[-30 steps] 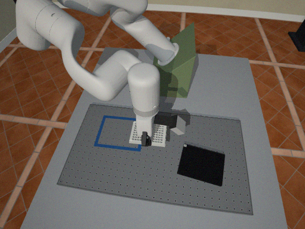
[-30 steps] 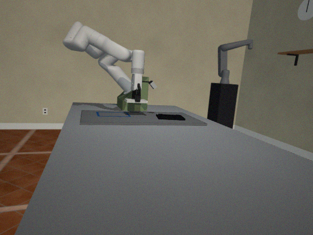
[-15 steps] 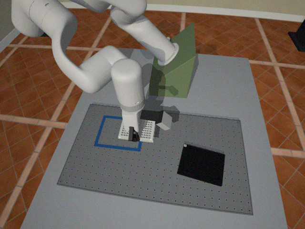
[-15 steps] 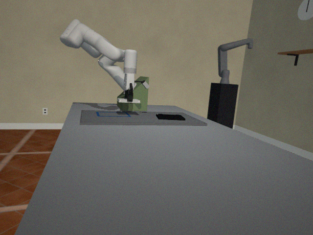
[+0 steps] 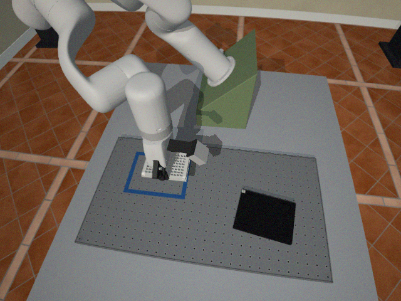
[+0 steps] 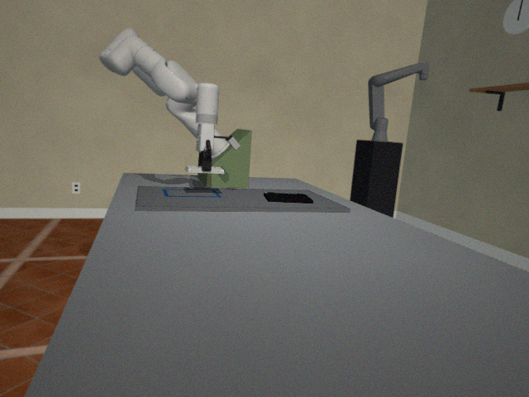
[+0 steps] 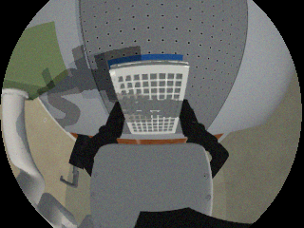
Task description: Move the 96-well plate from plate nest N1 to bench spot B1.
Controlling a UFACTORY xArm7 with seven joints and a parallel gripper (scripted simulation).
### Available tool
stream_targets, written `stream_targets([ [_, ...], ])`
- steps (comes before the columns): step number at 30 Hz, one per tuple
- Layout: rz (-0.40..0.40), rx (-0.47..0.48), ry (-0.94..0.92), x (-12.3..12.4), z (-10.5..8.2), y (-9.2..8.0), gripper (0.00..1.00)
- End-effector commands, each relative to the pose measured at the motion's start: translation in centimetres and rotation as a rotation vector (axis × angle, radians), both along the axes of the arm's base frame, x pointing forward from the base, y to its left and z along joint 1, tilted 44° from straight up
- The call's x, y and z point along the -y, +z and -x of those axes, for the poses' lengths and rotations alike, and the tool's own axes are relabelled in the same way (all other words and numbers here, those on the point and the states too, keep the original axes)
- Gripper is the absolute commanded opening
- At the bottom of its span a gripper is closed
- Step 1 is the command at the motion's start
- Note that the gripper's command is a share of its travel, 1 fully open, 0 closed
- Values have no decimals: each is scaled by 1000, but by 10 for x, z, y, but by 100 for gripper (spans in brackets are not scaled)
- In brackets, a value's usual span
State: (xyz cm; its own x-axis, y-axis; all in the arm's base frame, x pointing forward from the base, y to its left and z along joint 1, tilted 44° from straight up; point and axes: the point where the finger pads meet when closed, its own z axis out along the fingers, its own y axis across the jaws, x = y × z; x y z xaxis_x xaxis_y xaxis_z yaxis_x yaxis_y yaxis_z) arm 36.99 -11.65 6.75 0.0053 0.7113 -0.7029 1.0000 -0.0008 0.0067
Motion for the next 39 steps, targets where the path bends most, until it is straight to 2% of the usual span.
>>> stream_targets([
  [1,-6,3,6,9,3,11,0],
  [10,-6,2,6,30,12,30,0],
  [39,-6,2,6,30,12,30,0],
])
